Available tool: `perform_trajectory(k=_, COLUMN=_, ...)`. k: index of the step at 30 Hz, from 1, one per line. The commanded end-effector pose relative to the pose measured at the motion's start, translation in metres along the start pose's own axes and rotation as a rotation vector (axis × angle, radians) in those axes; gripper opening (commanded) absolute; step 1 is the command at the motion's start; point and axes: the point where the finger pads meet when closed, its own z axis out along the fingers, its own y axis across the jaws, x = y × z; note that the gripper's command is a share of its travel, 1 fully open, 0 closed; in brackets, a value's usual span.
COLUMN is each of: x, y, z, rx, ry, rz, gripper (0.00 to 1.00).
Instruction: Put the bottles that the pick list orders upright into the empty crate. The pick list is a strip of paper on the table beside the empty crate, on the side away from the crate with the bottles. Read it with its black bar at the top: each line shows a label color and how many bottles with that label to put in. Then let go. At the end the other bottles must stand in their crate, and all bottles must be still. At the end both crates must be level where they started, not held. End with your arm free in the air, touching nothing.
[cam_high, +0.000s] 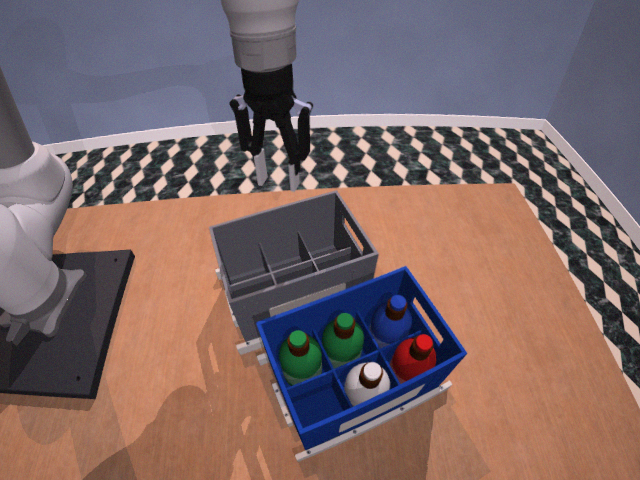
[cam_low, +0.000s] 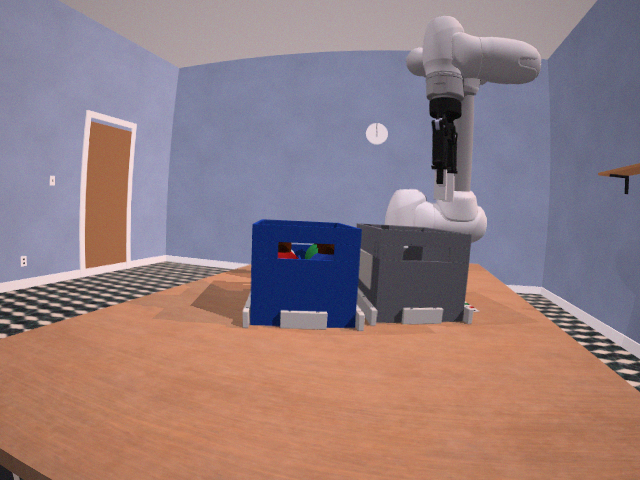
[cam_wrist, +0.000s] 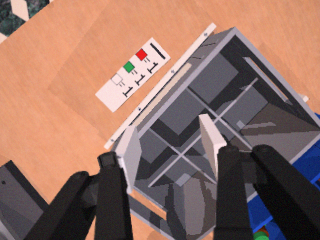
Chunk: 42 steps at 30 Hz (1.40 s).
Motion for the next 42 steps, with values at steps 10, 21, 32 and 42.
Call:
perform_trajectory(k=10, x=-0.039, y=0.039, z=-0.014, rx=-0.001, ry=-0.004, rz=0.384, gripper=0.38)
perform_trajectory(k=21, x=-0.071, y=0.069, z=-0.026, rx=-0.002, ry=-0.004, rz=0.684, gripper=0.38)
perform_trajectory(k=32, x=-0.109, y=0.106, z=-0.039, rx=-0.002, ry=-0.003, rz=0.864, gripper=0.38)
perform_trajectory(k=42, x=-0.136, y=0.133, z=-0.049, rx=-0.002, ry=-0.003, rz=0.864, gripper=0.38)
